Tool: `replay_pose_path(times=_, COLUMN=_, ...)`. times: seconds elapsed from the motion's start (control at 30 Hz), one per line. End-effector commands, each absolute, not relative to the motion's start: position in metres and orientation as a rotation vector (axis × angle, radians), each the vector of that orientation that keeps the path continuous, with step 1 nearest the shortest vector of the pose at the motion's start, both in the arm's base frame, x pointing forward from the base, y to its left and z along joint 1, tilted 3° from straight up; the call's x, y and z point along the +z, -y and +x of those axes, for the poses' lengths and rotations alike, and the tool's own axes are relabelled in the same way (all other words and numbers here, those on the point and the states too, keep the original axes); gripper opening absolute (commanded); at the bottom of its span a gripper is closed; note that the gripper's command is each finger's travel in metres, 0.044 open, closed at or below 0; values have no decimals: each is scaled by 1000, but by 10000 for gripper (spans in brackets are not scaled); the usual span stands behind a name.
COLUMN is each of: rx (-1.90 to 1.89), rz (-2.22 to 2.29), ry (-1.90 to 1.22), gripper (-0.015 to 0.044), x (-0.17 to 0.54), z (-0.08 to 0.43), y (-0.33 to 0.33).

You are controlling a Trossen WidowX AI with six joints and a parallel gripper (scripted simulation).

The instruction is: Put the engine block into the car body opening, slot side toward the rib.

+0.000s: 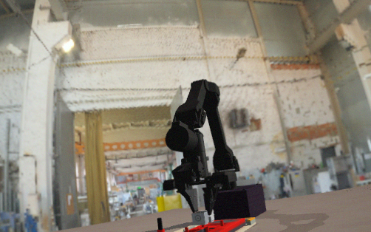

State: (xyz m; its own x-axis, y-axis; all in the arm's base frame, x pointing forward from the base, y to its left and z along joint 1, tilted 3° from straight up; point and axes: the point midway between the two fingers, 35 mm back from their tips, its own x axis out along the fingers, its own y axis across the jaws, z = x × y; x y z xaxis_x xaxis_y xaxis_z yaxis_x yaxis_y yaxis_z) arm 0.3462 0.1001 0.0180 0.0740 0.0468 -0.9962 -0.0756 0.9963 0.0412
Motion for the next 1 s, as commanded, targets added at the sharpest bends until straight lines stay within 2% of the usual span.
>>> replay_pose_path(times=0.0, rx=75, rz=-11, ry=-1493, gripper=159, x=17, z=346, y=-100)
replay_pose_path(times=0.97, rx=93, rz=-30, ry=-1492, gripper=159, x=13, z=347, y=-100)
